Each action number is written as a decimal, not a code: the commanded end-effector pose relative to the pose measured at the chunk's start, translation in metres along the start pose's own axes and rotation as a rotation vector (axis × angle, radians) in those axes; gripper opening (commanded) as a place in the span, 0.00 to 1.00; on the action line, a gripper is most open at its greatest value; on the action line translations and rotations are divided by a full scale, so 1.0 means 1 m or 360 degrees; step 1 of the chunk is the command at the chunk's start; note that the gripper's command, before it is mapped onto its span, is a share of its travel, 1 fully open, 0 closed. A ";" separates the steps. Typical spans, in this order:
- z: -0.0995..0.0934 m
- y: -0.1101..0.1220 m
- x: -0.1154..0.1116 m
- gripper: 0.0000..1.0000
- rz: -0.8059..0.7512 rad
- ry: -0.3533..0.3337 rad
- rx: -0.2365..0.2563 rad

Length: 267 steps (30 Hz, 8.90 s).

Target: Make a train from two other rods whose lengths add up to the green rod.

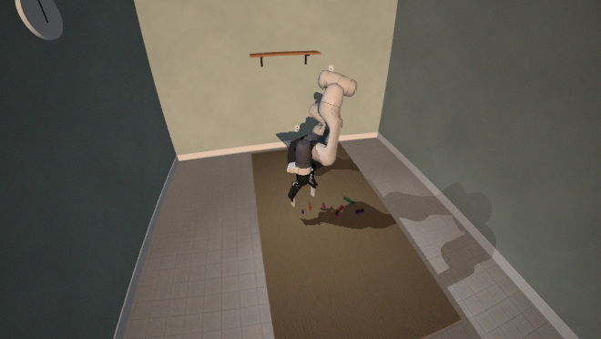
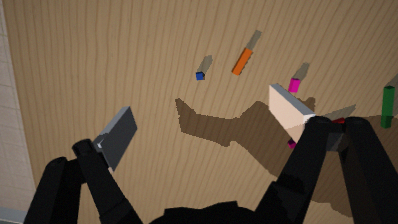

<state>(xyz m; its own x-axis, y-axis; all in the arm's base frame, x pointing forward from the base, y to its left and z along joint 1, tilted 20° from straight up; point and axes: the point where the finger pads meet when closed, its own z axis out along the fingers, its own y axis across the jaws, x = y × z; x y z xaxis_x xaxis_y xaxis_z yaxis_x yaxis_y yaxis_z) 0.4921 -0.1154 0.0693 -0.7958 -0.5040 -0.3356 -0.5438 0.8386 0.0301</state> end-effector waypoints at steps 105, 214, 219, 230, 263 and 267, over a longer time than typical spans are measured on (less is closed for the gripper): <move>0.023 0.207 -0.122 0.15 0.2167 0.0003 -0.0001; 0.073 0.208 -0.123 0.15 0.2167 0.0004 -0.0001; 0.073 0.208 -0.123 0.15 0.2167 0.0004 -0.0001; 0.073 0.208 -0.123 0.15 0.2167 0.0004 -0.0001; 0.073 0.207 -0.126 0.15 0.2167 0.0004 -0.0001; 0.073 0.207 -0.126 0.15 0.2167 0.0004 -0.0001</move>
<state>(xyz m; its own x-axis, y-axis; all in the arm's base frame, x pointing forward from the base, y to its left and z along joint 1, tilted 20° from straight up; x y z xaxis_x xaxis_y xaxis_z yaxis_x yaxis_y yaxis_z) 0.4980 0.1362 0.0489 -0.7011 0.7119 -0.0403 0.6624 0.6712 0.3327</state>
